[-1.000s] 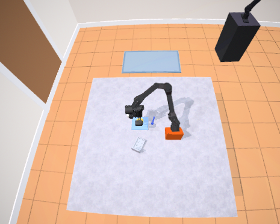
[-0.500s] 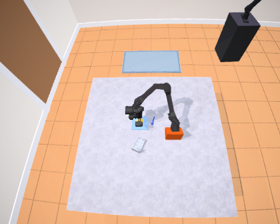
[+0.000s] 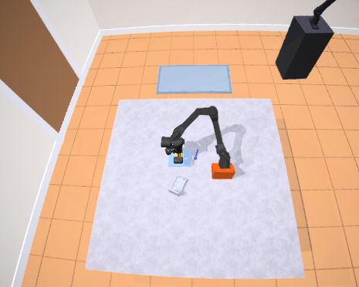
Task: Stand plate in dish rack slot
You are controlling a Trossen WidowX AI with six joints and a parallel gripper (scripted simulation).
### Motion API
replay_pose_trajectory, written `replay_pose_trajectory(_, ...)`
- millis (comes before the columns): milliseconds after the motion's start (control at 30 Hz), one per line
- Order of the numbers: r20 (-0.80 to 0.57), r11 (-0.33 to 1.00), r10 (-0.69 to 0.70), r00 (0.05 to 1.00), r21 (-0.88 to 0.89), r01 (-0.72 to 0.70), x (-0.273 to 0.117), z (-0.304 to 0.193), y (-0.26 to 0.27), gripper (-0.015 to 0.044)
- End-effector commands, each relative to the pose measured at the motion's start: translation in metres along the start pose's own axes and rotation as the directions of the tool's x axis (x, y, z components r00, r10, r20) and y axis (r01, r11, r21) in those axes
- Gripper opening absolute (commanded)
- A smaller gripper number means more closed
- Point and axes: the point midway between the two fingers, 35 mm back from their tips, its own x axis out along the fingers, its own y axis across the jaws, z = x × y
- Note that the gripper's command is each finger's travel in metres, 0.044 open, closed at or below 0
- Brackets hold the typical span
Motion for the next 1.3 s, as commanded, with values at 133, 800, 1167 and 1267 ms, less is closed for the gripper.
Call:
replay_pose_trajectory(133,-0.002,1.0,-0.005,1.0,-0.007,0.005,0.011,-0.001,-0.001,0.04)
replay_pose_trajectory(800,-0.002,1.0,-0.005,1.0,-0.007,0.005,0.011,-0.001,-0.001,0.0265)
replay_pose_trajectory(1167,0.001,1.0,0.011,1.0,-0.008,-0.011,-0.034,0.01,0.003,0.0)
replay_pose_trajectory(1267,0.001,1.0,0.014,1.0,-0.008,-0.014,-0.048,0.013,0.004,0.0)
